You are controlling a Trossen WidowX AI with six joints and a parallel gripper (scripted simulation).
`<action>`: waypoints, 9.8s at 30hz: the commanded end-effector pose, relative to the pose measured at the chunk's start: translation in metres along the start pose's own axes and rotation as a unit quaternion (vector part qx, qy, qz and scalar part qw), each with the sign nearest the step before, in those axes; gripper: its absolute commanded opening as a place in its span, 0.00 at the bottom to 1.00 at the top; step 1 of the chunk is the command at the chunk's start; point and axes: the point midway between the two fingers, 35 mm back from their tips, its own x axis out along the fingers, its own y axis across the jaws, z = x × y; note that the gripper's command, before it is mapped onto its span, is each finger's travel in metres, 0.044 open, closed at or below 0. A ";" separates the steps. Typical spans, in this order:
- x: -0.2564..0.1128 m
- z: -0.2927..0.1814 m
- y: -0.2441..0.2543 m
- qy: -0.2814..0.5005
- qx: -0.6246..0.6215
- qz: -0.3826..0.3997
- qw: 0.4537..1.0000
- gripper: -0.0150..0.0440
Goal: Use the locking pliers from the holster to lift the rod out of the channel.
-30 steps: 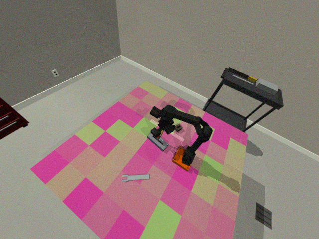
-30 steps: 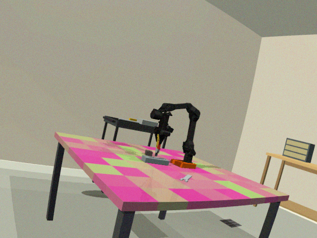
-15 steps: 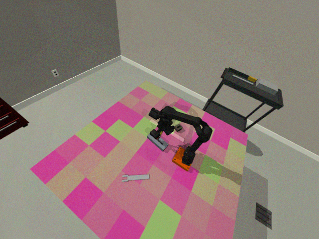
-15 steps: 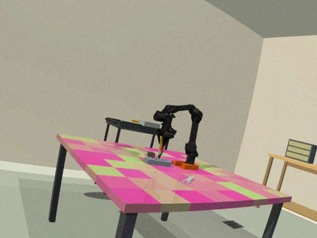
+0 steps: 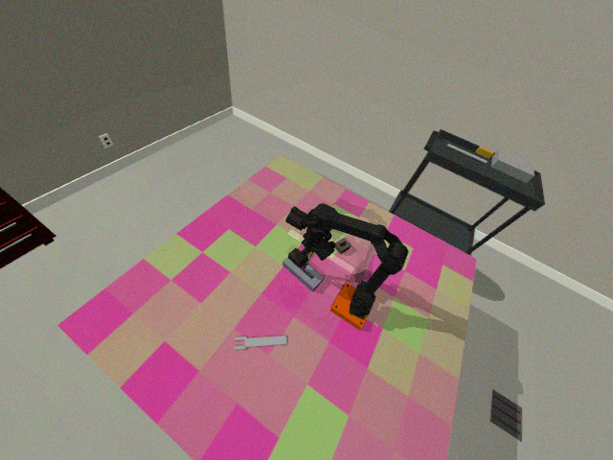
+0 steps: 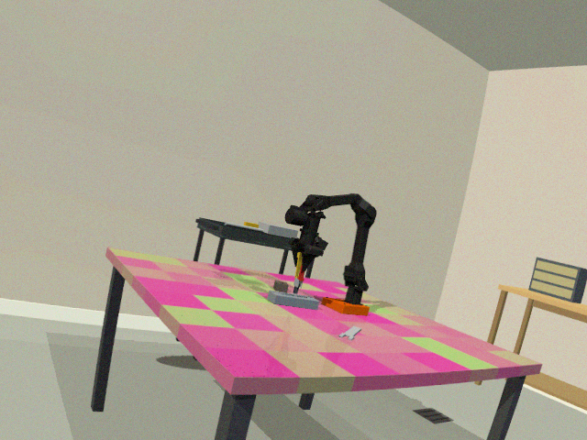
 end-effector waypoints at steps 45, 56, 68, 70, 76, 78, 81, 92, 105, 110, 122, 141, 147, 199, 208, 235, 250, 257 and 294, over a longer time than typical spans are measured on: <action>0.032 -0.001 0.000 0.002 -0.001 0.001 1.000 0.80; 0.037 -0.001 0.000 0.002 -0.001 0.001 1.000 0.78; 0.037 -0.001 -0.001 0.002 -0.001 0.001 1.000 0.75; 0.037 -0.001 -0.002 0.002 -0.001 0.001 1.000 0.75; 0.037 -0.001 -0.002 0.002 -0.001 0.001 1.000 0.74; 0.037 -0.001 -0.003 0.002 -0.001 0.001 1.000 0.73; 0.037 -0.001 -0.003 0.002 -0.001 0.001 1.000 0.72; 0.037 -0.001 -0.004 0.002 -0.001 0.001 1.000 0.70; 0.037 -0.001 -0.005 0.002 -0.001 0.001 1.000 0.67; 0.037 -0.001 -0.006 0.002 -0.001 0.001 1.000 0.66; 0.037 -0.001 -0.007 0.002 -0.001 0.001 1.000 0.63; 0.037 -0.001 -0.007 0.002 -0.001 0.001 1.000 0.43; 0.037 -0.001 -0.007 0.002 -0.001 0.001 1.000 0.43; -0.003 -0.001 -0.017 0.006 -0.003 0.014 1.000 0.43; -0.013 -0.006 -0.016 0.034 -0.003 0.014 0.999 0.43; -0.046 -0.020 -0.014 0.119 -0.001 0.014 0.993 0.43; -0.066 -0.025 -0.012 0.166 0.001 0.014 0.986 0.43; -0.075 -0.027 -0.012 0.187 0.003 0.014 0.982 0.43; -0.089 -0.030 -0.010 0.216 0.005 0.013 0.976 0.43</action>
